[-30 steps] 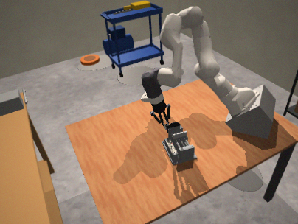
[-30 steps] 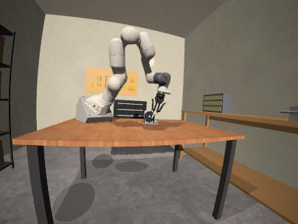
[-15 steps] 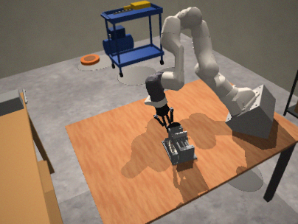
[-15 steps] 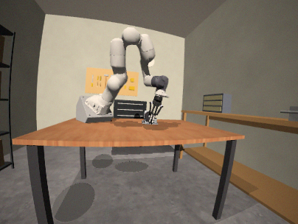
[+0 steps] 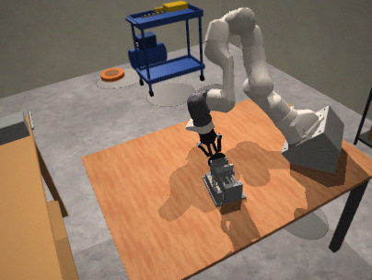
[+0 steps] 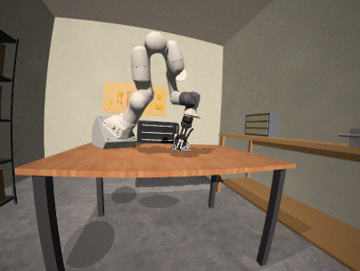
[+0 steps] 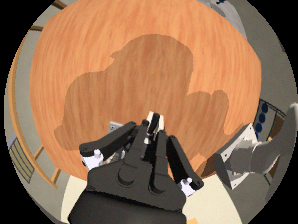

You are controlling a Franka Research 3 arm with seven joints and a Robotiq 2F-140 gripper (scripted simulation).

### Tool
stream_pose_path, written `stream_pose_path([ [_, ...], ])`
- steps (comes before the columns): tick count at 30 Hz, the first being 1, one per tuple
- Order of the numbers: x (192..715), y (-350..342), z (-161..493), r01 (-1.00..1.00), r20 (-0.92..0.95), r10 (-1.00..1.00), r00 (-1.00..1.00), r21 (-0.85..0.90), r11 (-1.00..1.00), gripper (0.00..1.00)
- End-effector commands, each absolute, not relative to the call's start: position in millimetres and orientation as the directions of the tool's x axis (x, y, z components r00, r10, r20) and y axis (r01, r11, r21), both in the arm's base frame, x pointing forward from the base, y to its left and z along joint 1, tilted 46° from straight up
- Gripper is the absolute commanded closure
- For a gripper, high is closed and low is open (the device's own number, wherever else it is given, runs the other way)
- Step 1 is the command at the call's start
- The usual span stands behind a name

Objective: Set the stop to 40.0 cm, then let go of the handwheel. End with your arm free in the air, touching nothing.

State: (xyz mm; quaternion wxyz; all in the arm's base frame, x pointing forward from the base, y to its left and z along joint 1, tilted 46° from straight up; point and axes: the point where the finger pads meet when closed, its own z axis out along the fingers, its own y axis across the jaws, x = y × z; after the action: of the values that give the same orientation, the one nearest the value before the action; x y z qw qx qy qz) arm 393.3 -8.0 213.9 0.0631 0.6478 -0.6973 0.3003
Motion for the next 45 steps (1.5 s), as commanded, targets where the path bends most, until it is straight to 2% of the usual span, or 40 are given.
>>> stream_pose_path([
  [1,385,-9,209,-0.943,0.476,-0.865,-0.158,-0.332,-0.01,0.96],
  [45,351,5,223,-0.943,0.476,-0.865,-0.158,-0.332,-0.01,0.96],
])
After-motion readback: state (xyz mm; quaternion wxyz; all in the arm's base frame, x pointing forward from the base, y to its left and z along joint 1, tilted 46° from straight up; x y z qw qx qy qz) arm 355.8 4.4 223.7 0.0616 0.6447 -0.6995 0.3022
